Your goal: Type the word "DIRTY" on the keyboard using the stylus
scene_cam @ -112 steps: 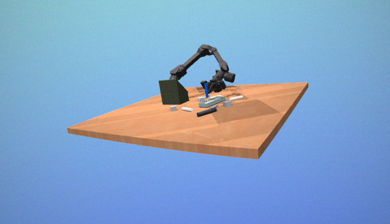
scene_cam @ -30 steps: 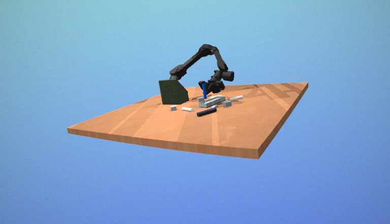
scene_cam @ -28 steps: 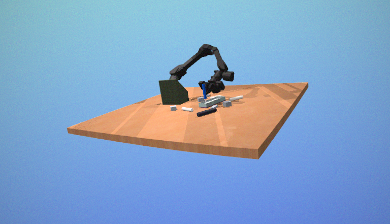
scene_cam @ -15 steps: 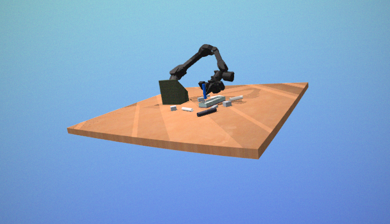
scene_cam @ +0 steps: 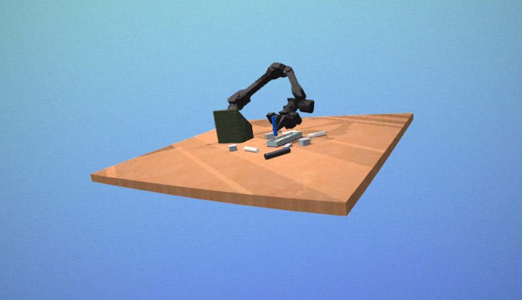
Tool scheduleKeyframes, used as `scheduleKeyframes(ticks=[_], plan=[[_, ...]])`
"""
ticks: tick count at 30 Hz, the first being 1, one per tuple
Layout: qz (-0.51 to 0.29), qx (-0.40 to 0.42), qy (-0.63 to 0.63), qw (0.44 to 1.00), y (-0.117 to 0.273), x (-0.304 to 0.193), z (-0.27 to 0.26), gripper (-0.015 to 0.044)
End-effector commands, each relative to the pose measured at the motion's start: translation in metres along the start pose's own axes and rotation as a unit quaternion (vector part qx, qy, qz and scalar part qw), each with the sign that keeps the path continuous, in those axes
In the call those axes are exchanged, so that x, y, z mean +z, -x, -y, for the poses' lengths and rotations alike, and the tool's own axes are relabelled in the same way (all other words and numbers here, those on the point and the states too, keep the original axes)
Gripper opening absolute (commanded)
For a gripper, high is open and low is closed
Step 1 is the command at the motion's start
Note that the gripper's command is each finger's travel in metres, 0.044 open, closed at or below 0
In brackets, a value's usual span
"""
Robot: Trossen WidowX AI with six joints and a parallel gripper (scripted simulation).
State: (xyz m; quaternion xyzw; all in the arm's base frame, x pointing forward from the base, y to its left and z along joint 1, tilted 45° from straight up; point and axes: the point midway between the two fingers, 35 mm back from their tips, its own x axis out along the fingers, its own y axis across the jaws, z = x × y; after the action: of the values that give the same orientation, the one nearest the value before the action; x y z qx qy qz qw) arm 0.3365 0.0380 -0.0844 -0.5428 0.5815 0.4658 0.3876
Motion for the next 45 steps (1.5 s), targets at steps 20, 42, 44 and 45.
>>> scheduleKeyframes(ticks=[20,42,44,45], plan=[[0.002,0.000,-0.002,1.000,-0.005,0.008,0.000,0.0081],[0.001,0.000,-0.002,1.000,0.013,-0.024,-0.002,0.0081],[0.001,0.000,-0.002,1.000,0.013,-0.024,-0.002,0.0081],[0.001,0.000,-0.002,1.000,0.013,-0.024,-0.002,0.0081]])
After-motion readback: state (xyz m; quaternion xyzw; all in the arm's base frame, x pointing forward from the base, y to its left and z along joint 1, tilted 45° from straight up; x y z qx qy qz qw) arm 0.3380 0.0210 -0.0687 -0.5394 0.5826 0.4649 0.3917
